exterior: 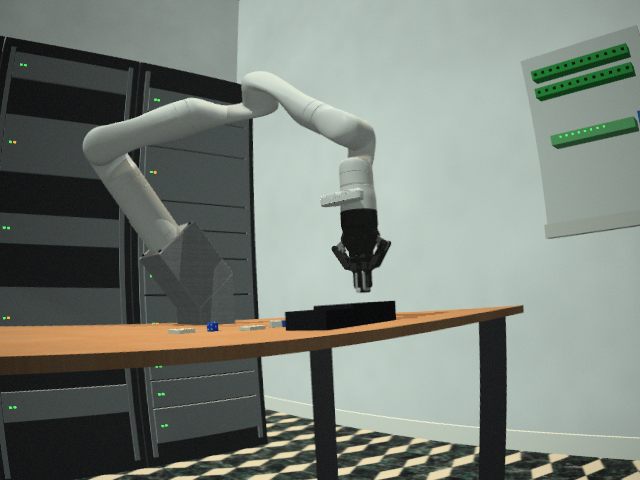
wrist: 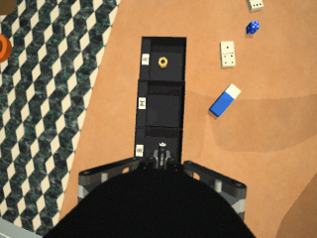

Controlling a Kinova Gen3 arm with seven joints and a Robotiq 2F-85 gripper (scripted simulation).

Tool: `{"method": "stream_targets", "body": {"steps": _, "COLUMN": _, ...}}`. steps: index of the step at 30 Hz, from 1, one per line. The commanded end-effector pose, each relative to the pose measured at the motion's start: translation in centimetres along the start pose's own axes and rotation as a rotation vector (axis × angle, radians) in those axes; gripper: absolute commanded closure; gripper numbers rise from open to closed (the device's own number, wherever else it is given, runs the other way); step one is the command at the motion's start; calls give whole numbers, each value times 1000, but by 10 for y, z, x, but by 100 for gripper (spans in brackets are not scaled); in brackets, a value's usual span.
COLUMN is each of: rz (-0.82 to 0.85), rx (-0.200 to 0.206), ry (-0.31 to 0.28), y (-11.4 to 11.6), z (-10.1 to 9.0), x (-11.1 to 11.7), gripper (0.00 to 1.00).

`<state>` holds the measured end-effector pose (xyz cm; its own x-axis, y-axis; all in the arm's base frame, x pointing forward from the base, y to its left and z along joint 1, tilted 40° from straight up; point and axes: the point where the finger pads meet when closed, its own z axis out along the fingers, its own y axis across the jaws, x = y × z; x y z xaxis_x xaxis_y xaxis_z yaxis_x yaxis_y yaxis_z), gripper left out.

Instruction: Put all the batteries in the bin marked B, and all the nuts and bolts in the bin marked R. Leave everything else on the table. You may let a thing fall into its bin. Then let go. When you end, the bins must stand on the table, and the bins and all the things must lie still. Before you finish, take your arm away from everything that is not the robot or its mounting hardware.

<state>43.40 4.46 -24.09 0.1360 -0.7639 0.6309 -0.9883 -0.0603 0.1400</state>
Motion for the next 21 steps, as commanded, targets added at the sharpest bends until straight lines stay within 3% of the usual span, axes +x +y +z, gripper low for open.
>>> {"method": "stream_targets", "body": {"steps": 1, "rz": 0, "rx": 2, "ry": -1, "y": -1, "z": -1, "x": 0, "gripper": 95}}
{"method": "stream_targets", "body": {"steps": 21, "rz": 0, "rx": 2, "ry": -1, "y": -1, "z": 29, "x": 0, "gripper": 95}}
